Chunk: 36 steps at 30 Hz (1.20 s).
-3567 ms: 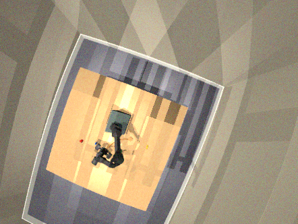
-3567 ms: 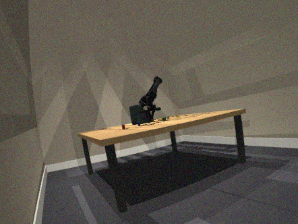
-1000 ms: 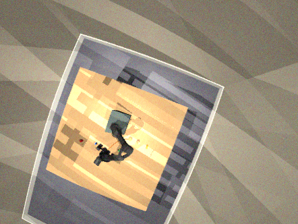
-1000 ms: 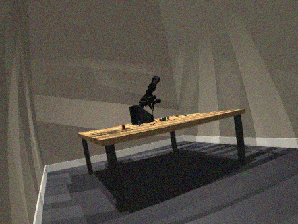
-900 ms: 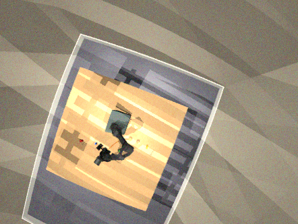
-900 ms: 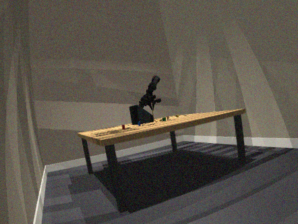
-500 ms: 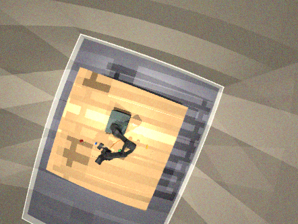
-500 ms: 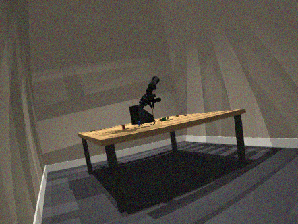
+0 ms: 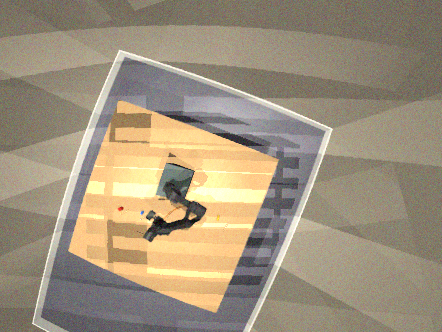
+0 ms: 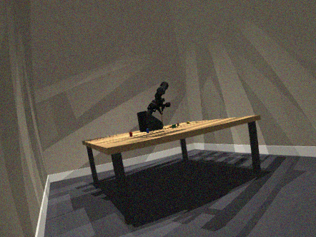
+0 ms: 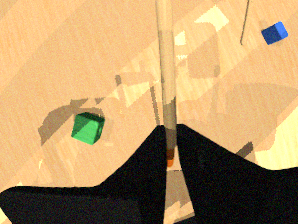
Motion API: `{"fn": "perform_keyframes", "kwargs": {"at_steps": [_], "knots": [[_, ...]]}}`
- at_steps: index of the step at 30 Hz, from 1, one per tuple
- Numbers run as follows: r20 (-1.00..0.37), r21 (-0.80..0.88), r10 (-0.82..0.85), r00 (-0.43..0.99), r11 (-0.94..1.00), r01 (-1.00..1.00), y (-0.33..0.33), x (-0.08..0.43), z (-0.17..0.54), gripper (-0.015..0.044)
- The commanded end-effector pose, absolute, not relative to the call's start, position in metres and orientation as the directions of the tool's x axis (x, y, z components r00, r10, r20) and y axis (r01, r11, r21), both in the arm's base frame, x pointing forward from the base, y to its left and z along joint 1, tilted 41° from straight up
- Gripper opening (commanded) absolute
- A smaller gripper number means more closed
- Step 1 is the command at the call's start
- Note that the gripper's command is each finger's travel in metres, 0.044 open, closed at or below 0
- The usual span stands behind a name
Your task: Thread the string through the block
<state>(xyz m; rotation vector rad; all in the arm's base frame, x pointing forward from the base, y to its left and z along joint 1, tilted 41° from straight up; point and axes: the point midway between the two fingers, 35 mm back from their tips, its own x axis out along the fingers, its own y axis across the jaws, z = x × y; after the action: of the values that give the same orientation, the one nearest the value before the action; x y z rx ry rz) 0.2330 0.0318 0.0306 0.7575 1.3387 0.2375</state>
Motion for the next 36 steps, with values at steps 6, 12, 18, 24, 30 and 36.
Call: {"fn": "perform_keyframes", "kwargs": {"at_steps": [6, 12, 18, 24, 30, 36], "knots": [[-0.811, 0.584, 0.538, 0.230, 0.717, 0.382, 0.039, 0.241, 0.039, 0.0000], [-0.829, 0.550, 0.517, 0.213, 0.685, 0.477, 0.046, 0.248, 0.044, 0.0000], [-0.846, 0.511, 0.495, 0.199, 0.646, 0.567, 0.054, 0.255, 0.050, 0.0000], [-0.861, 0.470, 0.472, 0.189, 0.598, 0.649, 0.062, 0.262, 0.057, 0.0000], [-0.867, 0.453, 0.463, 0.186, 0.575, 0.681, 0.066, 0.264, 0.060, 0.0000], [-0.874, 0.422, 0.456, 0.168, 0.540, 0.728, 0.071, 0.268, 0.064, 0.0000]]}}
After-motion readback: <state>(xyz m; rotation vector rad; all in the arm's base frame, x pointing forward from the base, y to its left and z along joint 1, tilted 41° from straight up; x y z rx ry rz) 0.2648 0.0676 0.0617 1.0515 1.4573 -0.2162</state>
